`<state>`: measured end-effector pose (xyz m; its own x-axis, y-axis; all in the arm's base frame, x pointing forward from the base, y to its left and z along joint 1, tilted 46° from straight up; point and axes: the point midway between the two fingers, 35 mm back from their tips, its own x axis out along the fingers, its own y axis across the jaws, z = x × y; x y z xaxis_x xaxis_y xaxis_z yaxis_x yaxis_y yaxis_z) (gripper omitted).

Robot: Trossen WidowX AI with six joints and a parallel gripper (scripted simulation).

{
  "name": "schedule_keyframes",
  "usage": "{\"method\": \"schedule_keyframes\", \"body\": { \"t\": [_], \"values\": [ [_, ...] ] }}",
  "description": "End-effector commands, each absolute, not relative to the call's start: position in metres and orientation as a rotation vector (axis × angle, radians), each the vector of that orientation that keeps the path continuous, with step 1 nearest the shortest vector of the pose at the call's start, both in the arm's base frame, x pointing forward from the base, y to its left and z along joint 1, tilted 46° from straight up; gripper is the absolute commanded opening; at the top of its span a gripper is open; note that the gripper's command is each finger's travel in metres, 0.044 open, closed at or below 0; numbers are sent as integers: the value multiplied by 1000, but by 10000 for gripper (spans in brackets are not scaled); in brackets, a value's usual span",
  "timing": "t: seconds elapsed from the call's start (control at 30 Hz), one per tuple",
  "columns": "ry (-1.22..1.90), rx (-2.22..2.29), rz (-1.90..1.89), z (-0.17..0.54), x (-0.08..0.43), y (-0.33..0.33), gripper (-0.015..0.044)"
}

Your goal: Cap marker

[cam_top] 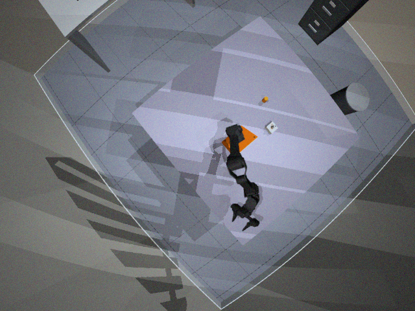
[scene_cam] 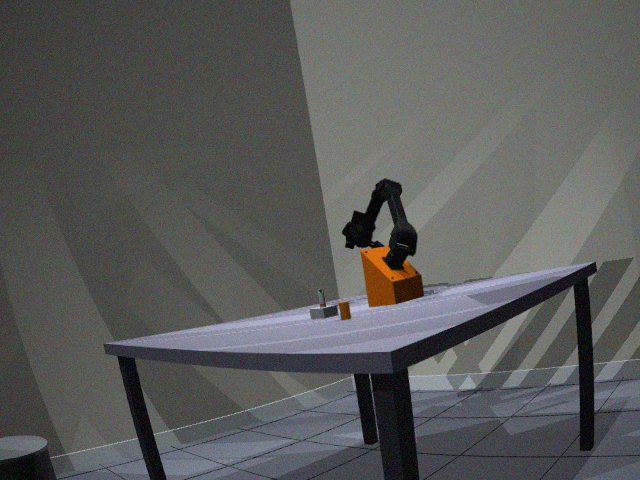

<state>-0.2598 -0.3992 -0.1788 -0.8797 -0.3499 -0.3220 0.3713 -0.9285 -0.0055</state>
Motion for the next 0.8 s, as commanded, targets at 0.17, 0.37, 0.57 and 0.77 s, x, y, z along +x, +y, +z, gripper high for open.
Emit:
{"method": "schedule_keyframes", "body": {
  "t": [0.17, 0.37, 0.57, 0.77],
  "values": [
    [251, 482, -2569, -180, -209, -428, 250],
    [280, 590, -2317, -178, -131, -472, 250],
    [340, 729, -2030, -175, -27, -497, 250],
    [431, 854, -1762, -166, 77, -493, 250]
  ]
}}
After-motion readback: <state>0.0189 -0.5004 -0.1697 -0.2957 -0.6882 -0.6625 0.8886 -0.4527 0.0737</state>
